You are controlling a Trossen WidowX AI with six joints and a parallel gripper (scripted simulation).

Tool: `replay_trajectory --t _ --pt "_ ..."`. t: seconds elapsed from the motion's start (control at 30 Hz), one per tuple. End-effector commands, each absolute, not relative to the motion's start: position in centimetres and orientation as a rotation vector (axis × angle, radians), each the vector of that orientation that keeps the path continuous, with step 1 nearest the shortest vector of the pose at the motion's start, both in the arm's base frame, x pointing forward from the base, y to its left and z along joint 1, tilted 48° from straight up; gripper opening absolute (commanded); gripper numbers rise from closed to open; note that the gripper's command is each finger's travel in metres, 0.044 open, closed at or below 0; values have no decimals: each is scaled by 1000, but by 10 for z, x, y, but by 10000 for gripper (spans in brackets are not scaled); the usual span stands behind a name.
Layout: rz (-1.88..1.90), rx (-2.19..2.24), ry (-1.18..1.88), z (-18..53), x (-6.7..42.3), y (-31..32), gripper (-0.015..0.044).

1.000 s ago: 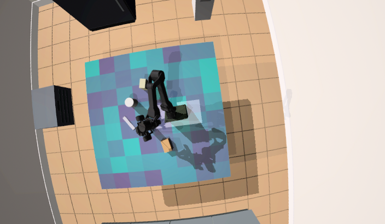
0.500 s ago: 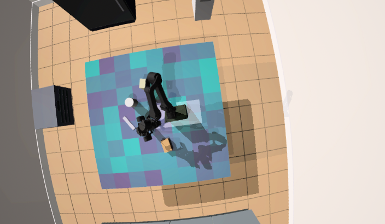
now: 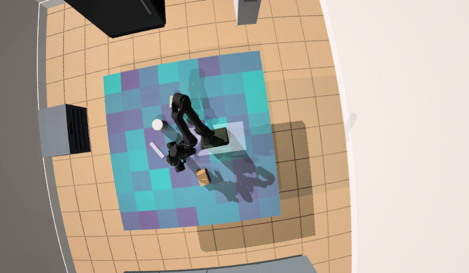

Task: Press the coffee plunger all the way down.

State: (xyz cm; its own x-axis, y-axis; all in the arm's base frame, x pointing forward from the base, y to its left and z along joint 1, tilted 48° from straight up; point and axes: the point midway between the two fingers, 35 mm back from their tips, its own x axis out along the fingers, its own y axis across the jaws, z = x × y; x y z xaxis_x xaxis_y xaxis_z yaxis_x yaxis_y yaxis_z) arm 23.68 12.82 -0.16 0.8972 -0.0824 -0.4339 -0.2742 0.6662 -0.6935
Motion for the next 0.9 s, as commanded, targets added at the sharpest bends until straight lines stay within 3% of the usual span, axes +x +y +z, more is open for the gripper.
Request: replay_trajectory --t 0.0,0.87 --pt "100 -895 502 -14 236 112 126" --pt "98 -894 501 -16 242 117 126"
